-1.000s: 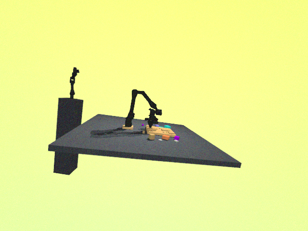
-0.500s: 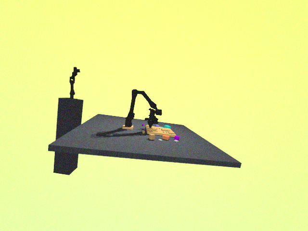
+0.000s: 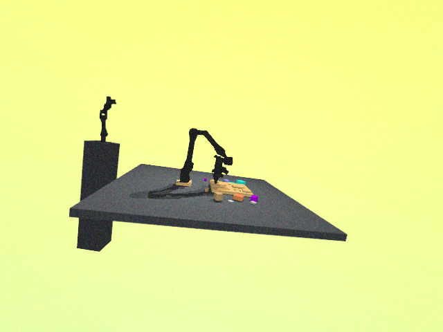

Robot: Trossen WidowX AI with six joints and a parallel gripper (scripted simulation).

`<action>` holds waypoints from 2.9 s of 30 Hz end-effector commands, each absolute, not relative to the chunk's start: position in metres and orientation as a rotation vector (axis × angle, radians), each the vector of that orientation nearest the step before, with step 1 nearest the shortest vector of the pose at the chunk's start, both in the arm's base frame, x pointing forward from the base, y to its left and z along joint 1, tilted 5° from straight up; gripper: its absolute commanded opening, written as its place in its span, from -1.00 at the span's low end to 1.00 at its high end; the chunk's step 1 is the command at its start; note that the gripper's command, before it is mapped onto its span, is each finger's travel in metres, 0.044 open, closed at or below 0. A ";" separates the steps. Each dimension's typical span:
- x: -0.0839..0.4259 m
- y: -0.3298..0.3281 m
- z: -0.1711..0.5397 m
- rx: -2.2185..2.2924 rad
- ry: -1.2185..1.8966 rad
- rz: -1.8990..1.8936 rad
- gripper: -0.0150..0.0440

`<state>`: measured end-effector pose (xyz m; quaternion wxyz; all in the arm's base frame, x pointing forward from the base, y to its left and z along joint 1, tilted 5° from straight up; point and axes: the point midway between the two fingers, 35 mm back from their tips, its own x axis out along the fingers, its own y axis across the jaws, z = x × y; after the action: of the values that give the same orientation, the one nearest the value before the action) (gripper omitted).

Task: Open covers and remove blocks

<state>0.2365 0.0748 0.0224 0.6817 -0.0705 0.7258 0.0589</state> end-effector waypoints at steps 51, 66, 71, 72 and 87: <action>0.240 0.079 0.049 0.676 1.495 -0.742 0.00; 0.239 0.079 0.045 0.676 1.495 -0.742 0.00; 0.239 0.079 0.045 0.676 1.495 -0.742 0.00; 0.239 0.079 0.045 0.676 1.495 -0.742 0.00; 0.239 0.079 0.045 0.676 1.495 -0.742 0.00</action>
<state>0.2391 0.0784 0.0462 0.6224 0.2927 0.6505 -0.3222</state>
